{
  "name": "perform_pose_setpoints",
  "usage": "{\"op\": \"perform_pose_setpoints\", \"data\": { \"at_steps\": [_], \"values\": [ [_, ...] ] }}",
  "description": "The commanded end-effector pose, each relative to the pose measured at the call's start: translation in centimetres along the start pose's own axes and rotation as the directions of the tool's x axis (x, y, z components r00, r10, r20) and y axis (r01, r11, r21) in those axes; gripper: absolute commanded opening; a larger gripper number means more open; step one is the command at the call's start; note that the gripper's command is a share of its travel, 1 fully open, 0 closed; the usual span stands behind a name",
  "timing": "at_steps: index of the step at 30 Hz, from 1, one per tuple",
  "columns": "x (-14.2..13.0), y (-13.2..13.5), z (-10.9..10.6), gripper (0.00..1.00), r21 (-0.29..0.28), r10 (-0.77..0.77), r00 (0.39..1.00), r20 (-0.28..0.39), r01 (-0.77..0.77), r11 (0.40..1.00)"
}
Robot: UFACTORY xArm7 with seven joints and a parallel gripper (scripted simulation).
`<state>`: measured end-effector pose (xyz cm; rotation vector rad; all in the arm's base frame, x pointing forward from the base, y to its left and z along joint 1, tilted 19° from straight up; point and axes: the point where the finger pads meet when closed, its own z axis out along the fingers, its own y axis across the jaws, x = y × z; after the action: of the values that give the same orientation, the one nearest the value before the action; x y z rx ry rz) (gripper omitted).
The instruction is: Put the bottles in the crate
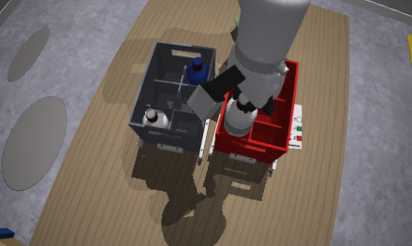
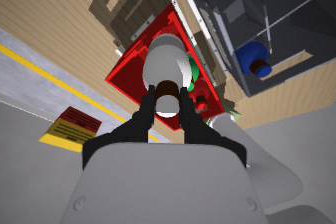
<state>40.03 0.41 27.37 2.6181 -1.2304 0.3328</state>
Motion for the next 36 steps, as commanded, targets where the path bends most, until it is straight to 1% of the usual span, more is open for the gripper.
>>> {"op": "perform_pose_setpoints", "data": {
  "at_steps": [1, 36],
  "values": [
    [0.1, -0.1, 0.3, 0.0, 0.004, 0.0, 1.0, -0.003, 0.0, 1.0],
    [0.1, -0.1, 3.3, 0.0, 0.004, 0.0, 1.0, -0.003, 0.0, 1.0]
  ]
}}
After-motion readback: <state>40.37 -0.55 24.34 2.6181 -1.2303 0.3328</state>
